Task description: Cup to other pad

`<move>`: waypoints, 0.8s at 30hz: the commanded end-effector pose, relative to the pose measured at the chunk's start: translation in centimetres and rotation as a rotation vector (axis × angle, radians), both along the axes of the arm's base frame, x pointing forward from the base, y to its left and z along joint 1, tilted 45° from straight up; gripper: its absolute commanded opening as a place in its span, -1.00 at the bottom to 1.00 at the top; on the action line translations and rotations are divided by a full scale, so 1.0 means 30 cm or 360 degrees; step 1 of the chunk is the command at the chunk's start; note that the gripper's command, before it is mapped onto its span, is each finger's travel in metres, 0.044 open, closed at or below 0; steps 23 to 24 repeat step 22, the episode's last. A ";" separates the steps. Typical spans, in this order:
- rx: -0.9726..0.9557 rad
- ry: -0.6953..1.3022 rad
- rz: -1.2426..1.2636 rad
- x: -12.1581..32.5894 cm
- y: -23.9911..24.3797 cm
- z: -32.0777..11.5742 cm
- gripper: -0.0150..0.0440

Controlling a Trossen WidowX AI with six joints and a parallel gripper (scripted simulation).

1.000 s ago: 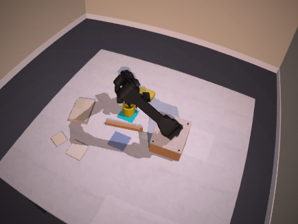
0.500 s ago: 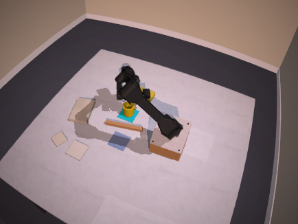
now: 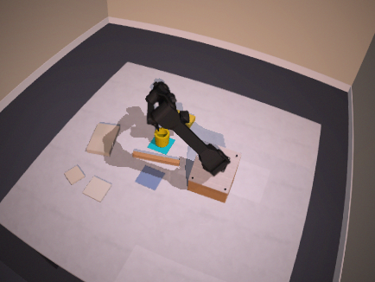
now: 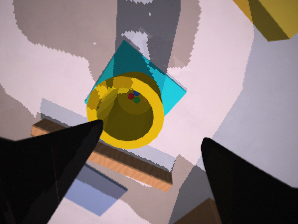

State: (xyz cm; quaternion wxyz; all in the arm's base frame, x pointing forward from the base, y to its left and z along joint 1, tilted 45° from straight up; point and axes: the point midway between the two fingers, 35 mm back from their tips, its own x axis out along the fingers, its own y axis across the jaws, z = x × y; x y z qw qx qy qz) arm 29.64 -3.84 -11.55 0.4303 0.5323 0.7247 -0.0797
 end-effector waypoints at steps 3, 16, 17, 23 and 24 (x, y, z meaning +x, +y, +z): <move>-0.0012 -0.0011 0.0008 0.010 -0.054 0.050 1.00; -0.0014 -0.0017 -0.0005 0.019 -0.143 0.133 1.00; -0.0014 -0.0017 -0.0005 0.019 -0.143 0.133 1.00; -0.0014 -0.0017 -0.0005 0.019 -0.143 0.133 1.00; -0.0014 -0.0017 -0.0005 0.019 -0.143 0.133 1.00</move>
